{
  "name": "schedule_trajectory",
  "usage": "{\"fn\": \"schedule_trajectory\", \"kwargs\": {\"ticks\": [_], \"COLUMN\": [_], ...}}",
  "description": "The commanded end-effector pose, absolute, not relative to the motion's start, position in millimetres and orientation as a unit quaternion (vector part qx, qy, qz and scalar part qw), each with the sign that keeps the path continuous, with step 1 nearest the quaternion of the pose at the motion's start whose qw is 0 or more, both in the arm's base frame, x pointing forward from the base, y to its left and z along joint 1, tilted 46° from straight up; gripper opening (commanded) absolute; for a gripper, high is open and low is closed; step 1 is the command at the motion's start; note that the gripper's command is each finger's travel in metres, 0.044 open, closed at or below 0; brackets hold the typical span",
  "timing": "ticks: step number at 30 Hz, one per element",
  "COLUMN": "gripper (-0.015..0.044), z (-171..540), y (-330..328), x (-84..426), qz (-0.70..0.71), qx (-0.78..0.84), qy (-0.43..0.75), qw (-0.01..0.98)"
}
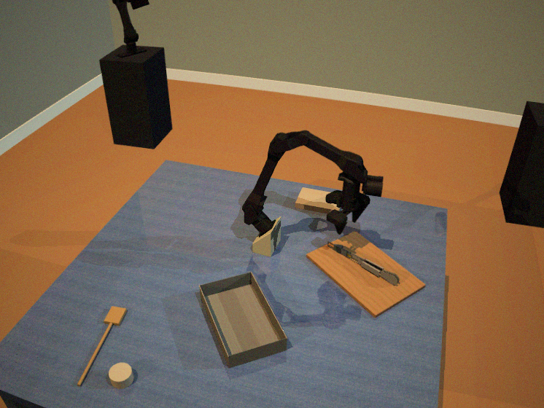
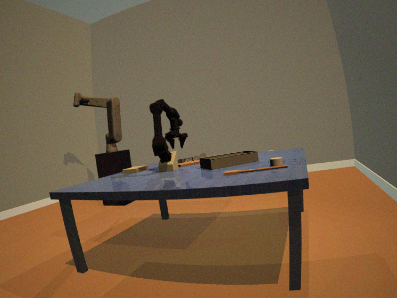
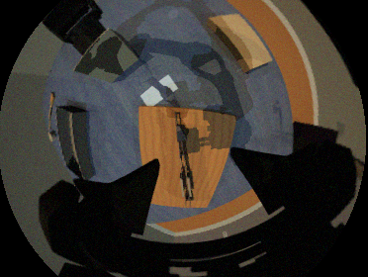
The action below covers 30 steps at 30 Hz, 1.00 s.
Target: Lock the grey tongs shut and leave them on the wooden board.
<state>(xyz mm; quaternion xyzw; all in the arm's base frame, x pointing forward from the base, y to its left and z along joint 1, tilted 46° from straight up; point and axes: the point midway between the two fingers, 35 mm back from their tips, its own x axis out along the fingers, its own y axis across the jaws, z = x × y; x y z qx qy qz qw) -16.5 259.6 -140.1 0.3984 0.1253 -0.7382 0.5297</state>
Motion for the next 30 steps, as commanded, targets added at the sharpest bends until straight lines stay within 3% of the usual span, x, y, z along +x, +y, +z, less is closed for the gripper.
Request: {"fn": "schedule_trajectory", "kwargs": {"ticks": [1, 17, 30], "gripper": [0.0440, 0.0440, 0.0440], "z": [-88, -33, -32], "y": [253, 282, 283], "x": [-45, -47, -47], "qz": [-0.739, -0.736, -0.736], "qx": [0.396, 0.398, 0.398], "qy": [0.125, 0.132, 0.132], "qw": [0.530, 0.531, 0.531]}}
